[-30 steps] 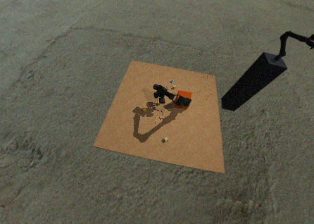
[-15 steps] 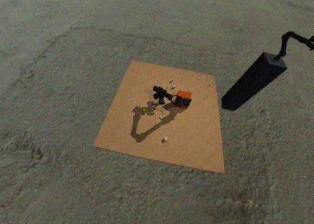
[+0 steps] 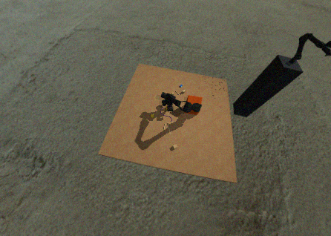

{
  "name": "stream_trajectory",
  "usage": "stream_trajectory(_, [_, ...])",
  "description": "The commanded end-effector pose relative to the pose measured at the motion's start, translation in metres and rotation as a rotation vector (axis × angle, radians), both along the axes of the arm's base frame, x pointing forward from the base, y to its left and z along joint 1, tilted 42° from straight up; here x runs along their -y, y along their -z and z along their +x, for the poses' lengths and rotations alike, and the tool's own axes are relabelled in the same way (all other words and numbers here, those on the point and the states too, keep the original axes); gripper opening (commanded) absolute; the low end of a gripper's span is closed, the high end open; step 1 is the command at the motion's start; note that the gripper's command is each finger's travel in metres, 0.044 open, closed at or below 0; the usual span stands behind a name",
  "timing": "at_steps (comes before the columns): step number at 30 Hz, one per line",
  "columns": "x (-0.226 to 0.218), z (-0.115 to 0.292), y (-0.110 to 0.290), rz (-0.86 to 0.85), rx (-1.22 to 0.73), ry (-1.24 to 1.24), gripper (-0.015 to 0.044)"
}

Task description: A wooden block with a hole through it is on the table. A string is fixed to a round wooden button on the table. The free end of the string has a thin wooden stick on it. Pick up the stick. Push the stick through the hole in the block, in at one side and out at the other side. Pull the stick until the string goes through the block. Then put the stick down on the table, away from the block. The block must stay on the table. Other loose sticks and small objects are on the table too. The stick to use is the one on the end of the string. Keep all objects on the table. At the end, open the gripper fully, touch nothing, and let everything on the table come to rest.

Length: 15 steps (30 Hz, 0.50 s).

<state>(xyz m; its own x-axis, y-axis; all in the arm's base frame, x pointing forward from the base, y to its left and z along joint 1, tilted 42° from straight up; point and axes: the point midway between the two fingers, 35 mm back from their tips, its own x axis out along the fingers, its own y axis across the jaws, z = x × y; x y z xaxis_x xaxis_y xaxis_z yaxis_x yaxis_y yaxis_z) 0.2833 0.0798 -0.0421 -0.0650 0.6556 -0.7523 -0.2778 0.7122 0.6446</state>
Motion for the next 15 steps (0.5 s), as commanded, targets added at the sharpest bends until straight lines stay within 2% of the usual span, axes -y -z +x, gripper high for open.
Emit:
stream_trajectory(1, [-0.005, -0.003, 0.005, 0.006, -0.008, 0.005, 0.0123])
stream_trajectory(15, [-0.016, -0.006, 0.016, 0.009, -0.009, 0.005, 0.0123])
